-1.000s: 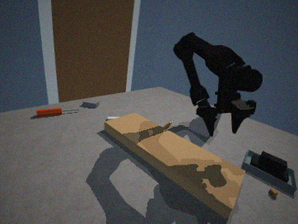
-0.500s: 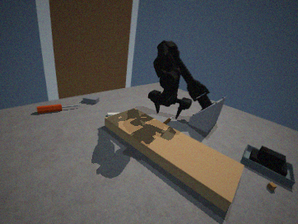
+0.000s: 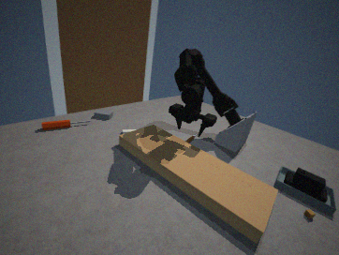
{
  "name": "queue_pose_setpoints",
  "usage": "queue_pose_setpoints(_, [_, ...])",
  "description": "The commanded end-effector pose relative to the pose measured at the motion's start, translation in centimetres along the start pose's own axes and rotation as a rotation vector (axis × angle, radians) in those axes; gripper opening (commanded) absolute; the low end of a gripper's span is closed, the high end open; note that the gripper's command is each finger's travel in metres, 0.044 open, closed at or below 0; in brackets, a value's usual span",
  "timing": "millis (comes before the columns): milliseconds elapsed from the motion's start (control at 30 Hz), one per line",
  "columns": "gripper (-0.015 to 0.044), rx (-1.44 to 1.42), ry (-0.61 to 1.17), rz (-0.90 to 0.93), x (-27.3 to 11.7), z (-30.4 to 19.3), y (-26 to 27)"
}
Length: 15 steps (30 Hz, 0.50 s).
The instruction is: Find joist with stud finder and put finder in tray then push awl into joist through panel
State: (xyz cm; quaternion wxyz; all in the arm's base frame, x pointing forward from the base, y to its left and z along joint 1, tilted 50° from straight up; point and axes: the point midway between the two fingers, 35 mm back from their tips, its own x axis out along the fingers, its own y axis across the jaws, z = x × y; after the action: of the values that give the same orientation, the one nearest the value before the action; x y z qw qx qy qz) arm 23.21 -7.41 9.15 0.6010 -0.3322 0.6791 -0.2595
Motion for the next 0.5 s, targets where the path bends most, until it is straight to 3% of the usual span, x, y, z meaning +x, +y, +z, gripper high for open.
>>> queue_pose_setpoints(0, [0.044,0.002,-0.001,-0.003,0.0,0.0,0.3])
queue_pose_setpoints(467, [0.044,0.002,-0.002,-0.001,2.2,0.3,0.3])
